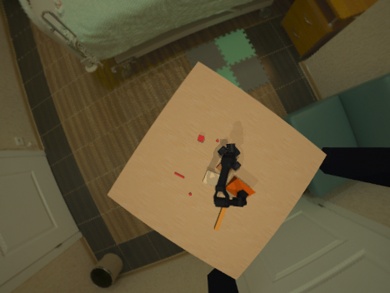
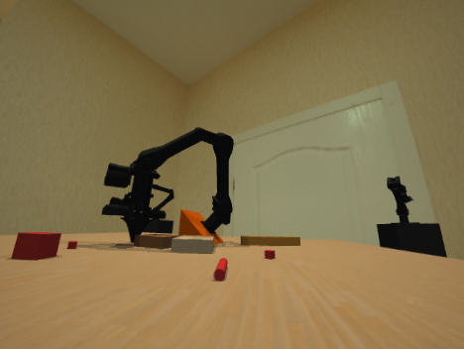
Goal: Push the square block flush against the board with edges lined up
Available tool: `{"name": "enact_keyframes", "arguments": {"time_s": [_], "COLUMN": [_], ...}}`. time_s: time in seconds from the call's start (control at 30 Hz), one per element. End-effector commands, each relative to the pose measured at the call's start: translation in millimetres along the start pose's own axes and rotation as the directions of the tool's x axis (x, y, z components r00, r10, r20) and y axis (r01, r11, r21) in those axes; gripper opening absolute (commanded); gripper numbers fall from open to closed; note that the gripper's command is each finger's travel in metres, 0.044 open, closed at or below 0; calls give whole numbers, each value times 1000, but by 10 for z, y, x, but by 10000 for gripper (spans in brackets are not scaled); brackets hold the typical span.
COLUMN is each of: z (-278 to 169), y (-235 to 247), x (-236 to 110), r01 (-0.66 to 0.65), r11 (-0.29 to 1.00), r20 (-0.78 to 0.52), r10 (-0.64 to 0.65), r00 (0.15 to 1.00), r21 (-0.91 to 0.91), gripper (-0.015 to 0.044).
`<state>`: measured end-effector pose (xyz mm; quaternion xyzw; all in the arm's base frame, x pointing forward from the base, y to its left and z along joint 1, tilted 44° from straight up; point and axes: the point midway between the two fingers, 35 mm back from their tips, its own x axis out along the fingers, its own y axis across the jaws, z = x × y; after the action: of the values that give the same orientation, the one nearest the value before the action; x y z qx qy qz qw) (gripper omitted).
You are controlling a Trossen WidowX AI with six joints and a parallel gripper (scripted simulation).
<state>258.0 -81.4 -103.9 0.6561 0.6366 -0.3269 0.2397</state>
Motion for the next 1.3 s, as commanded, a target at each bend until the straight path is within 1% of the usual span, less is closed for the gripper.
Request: {"name": "enact_keyframes", "arguments": {"time_s": [0.0,1.27], "z": [-65,-335], "y": [-11,-20], "x": [3,-2], "r01": [0,0], "r11": [1000,1000], "r20": [-7,-8], "r10": [0,0], "r00": [1000,1000], "r21": [5,5], "gripper": [0,0]}}
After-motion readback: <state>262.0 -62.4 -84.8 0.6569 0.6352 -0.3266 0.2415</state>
